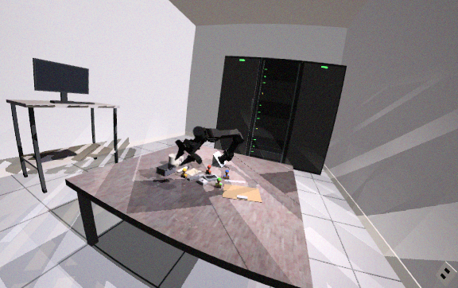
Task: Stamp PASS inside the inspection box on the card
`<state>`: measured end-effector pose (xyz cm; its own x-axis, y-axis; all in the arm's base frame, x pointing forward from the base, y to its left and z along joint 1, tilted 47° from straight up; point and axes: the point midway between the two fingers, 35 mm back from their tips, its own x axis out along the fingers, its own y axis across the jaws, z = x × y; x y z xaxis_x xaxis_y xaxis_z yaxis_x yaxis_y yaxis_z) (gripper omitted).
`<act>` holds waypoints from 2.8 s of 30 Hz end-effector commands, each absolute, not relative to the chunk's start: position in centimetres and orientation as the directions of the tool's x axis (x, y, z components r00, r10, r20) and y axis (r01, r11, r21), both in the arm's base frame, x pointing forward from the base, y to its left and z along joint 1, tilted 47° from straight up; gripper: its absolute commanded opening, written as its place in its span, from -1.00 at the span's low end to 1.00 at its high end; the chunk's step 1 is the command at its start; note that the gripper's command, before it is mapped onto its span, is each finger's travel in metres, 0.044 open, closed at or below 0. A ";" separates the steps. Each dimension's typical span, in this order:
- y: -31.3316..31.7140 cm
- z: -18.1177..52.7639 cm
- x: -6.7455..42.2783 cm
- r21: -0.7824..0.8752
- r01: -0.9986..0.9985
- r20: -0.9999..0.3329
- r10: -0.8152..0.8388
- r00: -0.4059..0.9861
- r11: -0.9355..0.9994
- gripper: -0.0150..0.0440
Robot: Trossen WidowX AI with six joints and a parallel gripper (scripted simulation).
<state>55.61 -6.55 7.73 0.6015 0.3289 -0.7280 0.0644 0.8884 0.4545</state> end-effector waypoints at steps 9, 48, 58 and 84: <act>5.1 12.6 43.1 0.638 -0.097 -0.757 0.646 0.101 0.764 0.26; 10.9 13.1 37.4 0.732 -0.090 -0.681 0.726 -0.098 0.675 0.26; 12.0 12.0 37.2 0.733 -0.091 -0.680 0.727 -0.098 0.674 0.26; 13.4 10.6 36.9 0.733 -0.092 -0.680 0.726 -0.099 0.674 0.03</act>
<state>36.91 13.41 10.67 -0.0983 0.7275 -0.6790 -0.0909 0.6729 0.7342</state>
